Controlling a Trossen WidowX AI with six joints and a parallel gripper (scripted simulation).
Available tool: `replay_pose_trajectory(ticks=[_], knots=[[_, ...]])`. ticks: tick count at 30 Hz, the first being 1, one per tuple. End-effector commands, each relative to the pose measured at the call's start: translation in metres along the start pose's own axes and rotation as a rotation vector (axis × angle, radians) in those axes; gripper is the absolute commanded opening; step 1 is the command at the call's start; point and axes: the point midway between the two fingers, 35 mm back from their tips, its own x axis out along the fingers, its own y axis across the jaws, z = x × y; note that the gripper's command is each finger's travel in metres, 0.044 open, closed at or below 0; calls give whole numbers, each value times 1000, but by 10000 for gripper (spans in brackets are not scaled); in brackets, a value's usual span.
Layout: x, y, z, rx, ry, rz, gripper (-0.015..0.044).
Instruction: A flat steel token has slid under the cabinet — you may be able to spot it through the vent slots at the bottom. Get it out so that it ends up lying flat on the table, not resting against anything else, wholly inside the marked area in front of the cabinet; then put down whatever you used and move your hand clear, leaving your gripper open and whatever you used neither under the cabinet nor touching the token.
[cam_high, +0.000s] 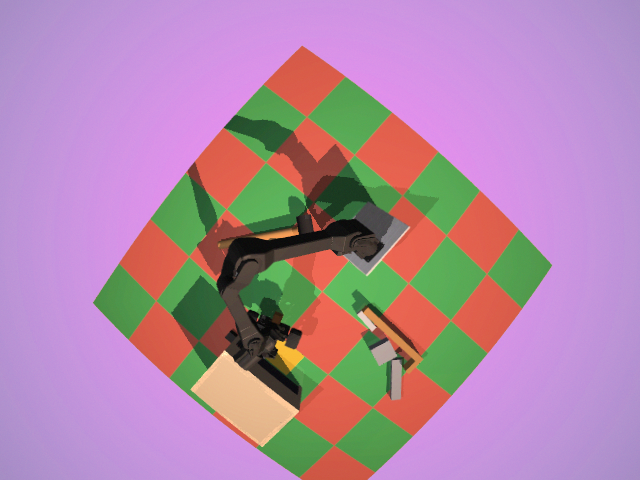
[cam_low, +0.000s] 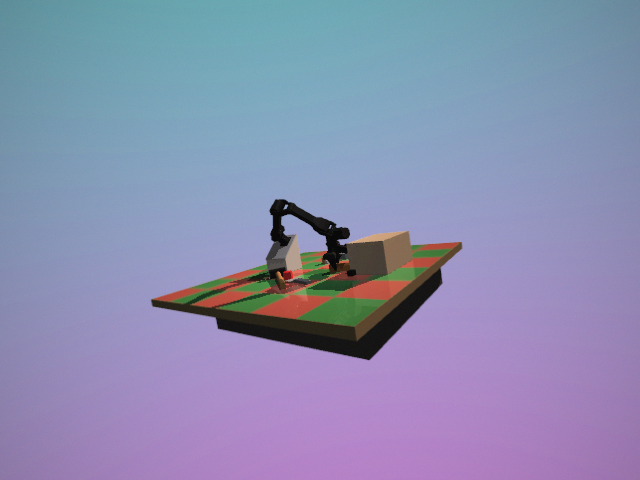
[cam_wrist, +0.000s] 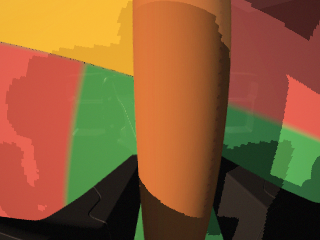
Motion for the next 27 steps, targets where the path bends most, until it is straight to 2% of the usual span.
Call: replay_pose_trajectory(ticks=[1,27], knots=[[1,1,-7,-7,4,5,0],[1,-2,-33,-8,5,5,0]])
